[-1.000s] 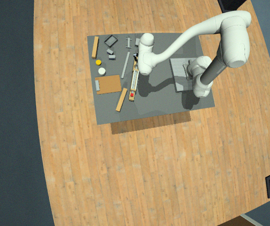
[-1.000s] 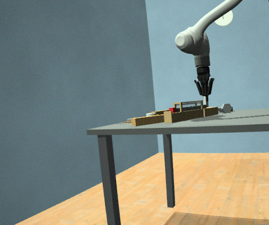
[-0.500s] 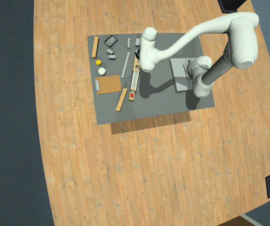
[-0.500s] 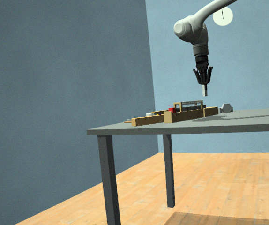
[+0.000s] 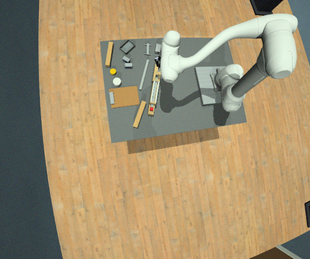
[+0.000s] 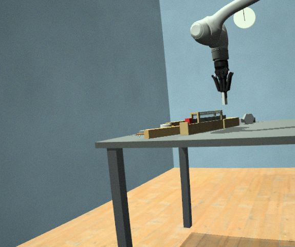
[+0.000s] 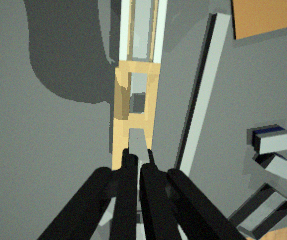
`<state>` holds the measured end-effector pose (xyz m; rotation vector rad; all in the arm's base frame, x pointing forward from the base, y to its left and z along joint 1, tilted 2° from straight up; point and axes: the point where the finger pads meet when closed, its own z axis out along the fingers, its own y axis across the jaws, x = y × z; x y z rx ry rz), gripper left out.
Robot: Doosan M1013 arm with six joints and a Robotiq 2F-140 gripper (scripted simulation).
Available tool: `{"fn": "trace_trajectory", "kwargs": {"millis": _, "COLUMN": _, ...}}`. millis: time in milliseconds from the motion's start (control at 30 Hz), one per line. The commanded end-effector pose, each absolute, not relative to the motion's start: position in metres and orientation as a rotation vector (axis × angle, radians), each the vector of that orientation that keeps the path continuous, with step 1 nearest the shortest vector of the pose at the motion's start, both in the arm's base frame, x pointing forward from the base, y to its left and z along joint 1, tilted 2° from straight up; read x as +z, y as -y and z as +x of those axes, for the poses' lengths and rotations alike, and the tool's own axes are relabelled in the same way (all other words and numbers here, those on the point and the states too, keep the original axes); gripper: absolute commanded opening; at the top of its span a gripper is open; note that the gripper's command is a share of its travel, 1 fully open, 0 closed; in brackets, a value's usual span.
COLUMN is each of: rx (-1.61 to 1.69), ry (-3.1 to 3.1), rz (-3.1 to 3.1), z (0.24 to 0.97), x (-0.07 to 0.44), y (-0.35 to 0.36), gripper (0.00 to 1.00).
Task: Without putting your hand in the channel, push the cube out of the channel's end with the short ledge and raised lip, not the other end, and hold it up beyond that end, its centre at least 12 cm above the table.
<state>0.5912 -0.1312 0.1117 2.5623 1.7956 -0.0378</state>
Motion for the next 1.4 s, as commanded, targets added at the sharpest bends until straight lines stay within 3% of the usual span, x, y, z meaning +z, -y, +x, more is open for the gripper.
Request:
{"fn": "trace_trajectory", "kwargs": {"millis": 0, "rx": -0.038, "ry": -1.796, "rz": 2.562, "z": 0.591, "x": 0.112, "y": 0.131, "gripper": 0.0}}
{"fn": "trace_trajectory", "kwargs": {"millis": 600, "rx": -0.037, "ry": -1.796, "rz": 2.562, "z": 0.595, "x": 0.112, "y": 0.127, "gripper": 0.0}}
{"fn": "trace_trajectory", "kwargs": {"millis": 733, "rx": -0.037, "ry": -1.795, "rz": 2.563, "z": 0.612, "x": 0.112, "y": 0.101, "gripper": 0.0}}
{"fn": "trace_trajectory", "kwargs": {"millis": 800, "rx": -0.037, "ry": -1.794, "rz": 2.564, "z": 0.641, "x": 0.111, "y": 0.049, "gripper": 0.0}}
{"fn": "trace_trajectory", "kwargs": {"millis": 1100, "rx": -0.037, "ry": -1.791, "rz": 2.566, "z": 0.67, "x": 0.107, "y": -0.063, "gripper": 0.0}}
{"fn": "trace_trajectory", "kwargs": {"millis": 1133, "rx": -0.037, "ry": -1.791, "rz": 2.566, "z": 0.674, "x": 0.107, "y": -0.076, "gripper": 0.25}}
{"fn": "trace_trajectory", "kwargs": {"millis": 1300, "rx": -0.037, "ry": -1.791, "rz": 2.566, "z": 0.686, "x": 0.105, "y": -0.116, "gripper": 0.25}}
{"fn": "trace_trajectory", "kwargs": {"millis": 1367, "rx": -0.037, "ry": -1.791, "rz": 2.566, "z": 0.703, "x": 0.103, "y": -0.164, "gripper": 0.25}}
